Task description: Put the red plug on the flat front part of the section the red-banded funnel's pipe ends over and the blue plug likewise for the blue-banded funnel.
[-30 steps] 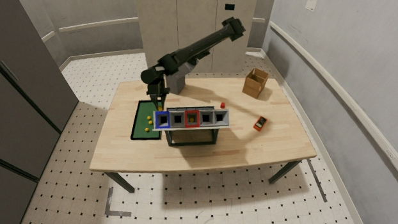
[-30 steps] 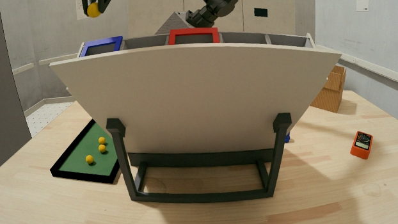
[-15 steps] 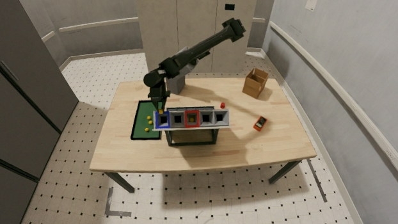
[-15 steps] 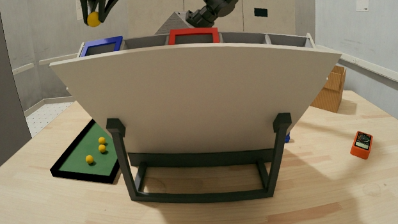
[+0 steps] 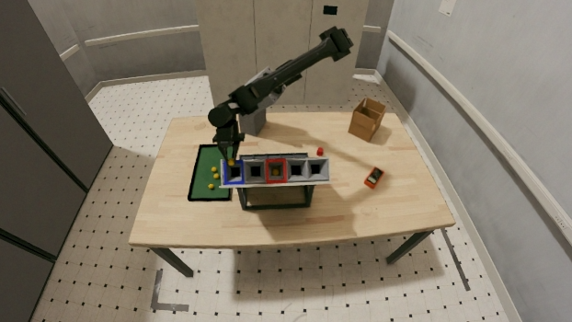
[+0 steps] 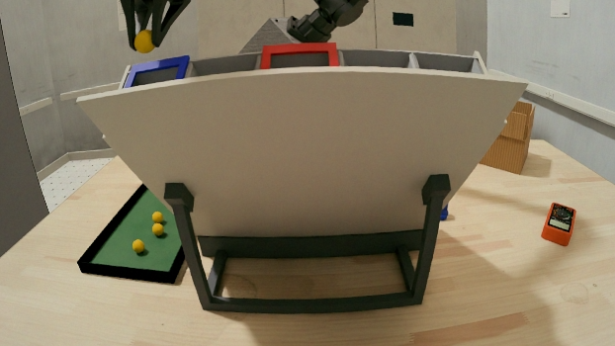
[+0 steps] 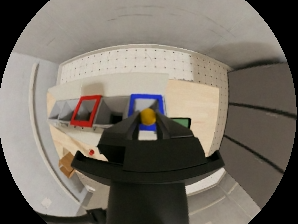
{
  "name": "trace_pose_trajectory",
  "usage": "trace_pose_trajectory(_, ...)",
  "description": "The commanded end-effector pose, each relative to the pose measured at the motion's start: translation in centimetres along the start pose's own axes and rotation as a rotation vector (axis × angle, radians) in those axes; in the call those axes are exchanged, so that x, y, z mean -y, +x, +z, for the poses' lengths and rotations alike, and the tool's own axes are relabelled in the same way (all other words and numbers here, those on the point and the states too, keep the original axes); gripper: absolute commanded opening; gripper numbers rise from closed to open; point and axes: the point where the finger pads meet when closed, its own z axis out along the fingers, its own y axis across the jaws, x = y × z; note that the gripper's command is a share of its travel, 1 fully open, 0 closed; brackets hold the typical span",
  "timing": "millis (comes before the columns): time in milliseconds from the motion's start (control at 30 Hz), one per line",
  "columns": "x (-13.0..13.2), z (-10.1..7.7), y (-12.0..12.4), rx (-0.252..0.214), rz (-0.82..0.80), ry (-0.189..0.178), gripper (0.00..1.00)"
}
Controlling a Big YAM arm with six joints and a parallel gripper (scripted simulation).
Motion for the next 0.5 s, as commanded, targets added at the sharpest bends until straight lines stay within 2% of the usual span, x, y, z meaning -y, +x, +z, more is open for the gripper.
trace_pose_trajectory(0,-0.1,0.6,-0.1,0.006,0.0,-0.001,0.0)
trace_pose_trajectory(33,0.1,-0.7,-0.9,0.015,-0.01,0.005,0.59)
trace_pose_trajectory(467,0.1,-0.7,-0.9,0.015,-0.01,0.005,0.59)
